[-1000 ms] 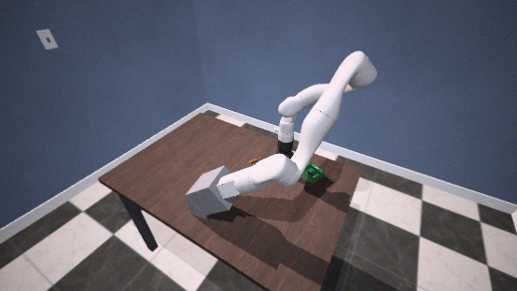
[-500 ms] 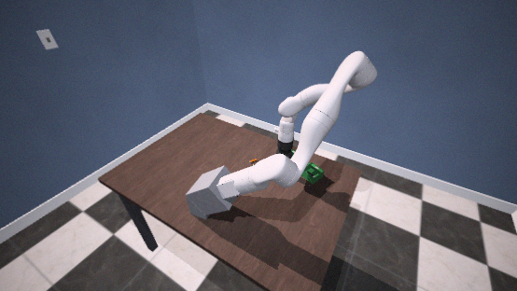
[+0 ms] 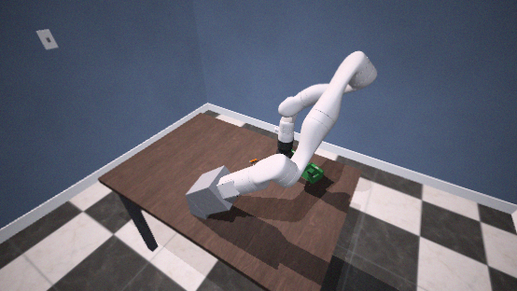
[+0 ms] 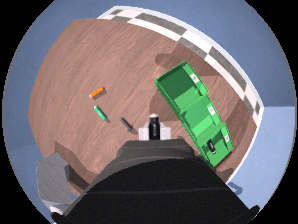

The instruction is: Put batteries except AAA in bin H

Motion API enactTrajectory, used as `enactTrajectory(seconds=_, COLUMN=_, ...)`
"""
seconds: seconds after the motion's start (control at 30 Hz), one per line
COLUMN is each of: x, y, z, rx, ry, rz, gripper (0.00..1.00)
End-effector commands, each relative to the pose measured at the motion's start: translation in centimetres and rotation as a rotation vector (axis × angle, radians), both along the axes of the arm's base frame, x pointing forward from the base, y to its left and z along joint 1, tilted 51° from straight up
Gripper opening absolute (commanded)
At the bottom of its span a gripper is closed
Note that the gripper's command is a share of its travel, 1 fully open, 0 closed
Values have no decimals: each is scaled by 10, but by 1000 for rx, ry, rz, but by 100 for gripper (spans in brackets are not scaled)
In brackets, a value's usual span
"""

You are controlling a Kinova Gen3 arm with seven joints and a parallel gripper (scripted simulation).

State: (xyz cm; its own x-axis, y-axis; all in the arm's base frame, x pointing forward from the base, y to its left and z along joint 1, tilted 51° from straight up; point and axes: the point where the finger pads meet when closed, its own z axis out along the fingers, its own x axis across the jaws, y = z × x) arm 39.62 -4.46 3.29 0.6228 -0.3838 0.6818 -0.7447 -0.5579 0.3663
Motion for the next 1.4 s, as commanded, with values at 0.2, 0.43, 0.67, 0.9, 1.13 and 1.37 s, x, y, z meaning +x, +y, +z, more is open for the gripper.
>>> enactTrajectory(seconds=0.2, x=1, y=3, z=0, rx=3, ry=0, rz=5, gripper=31)
enactTrajectory(seconds=0.43, x=1, y=3, z=0, rx=3, ry=0, rz=5, gripper=31)
enactTrajectory(seconds=0.67, x=1, y=3, z=0, rx=3, ry=0, rz=5, gripper=31)
enactTrajectory(seconds=0.9, x=1, y=3, z=0, rx=3, ry=0, rz=5, gripper=31)
enactTrajectory(seconds=1.13, x=1, y=3, z=0, rx=3, ry=0, rz=5, gripper=31)
enactTrajectory(seconds=1.37, x=-2, y=10, z=6, rx=3, ry=4, rz=11, gripper=31)
